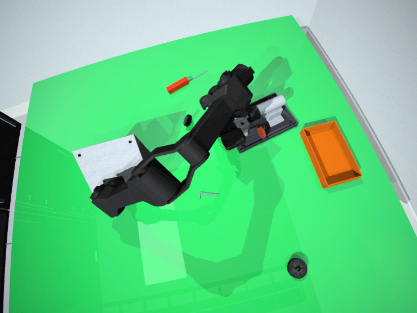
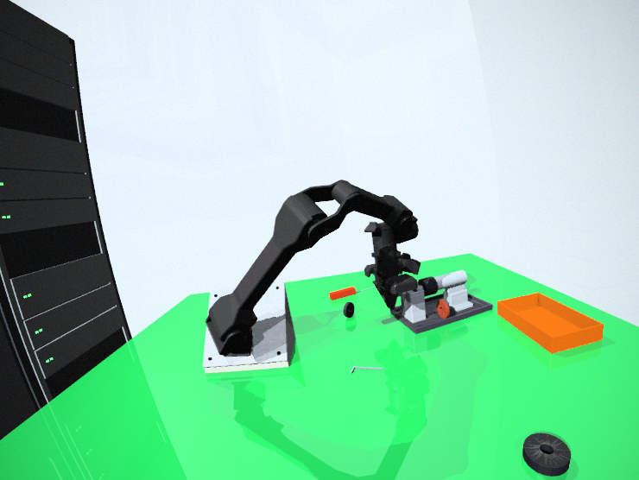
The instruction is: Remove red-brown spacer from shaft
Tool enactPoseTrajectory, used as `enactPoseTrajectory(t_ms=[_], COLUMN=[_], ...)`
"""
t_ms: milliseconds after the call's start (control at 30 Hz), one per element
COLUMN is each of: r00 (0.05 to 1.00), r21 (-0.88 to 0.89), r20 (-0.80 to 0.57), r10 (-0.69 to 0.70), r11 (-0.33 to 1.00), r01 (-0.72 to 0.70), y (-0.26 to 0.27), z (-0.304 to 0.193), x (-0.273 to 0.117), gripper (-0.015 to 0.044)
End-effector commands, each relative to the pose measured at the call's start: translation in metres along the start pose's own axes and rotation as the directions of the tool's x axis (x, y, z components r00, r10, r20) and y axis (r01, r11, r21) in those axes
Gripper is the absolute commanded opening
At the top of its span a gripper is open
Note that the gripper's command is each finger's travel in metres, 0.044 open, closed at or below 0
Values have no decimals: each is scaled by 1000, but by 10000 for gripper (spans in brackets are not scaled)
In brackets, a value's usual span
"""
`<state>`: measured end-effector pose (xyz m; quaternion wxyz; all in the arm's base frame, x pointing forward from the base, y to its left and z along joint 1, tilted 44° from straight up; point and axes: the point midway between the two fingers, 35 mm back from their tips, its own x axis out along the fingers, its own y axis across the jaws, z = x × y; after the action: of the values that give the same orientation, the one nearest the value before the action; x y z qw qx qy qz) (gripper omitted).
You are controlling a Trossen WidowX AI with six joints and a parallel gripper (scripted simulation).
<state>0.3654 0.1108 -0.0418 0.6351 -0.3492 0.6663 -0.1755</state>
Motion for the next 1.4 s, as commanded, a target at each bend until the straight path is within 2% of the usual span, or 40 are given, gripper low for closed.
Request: enactPoseTrajectory(t_ms=[0,1367], r00=[1000,1000], r21=[2,3], r20=[9,10], r10=[-1,-1], r11=[1000,1000], r01=[1,1], y=[-1,-1], z=[3,18], x=[-1,-2], gripper=[0,0])
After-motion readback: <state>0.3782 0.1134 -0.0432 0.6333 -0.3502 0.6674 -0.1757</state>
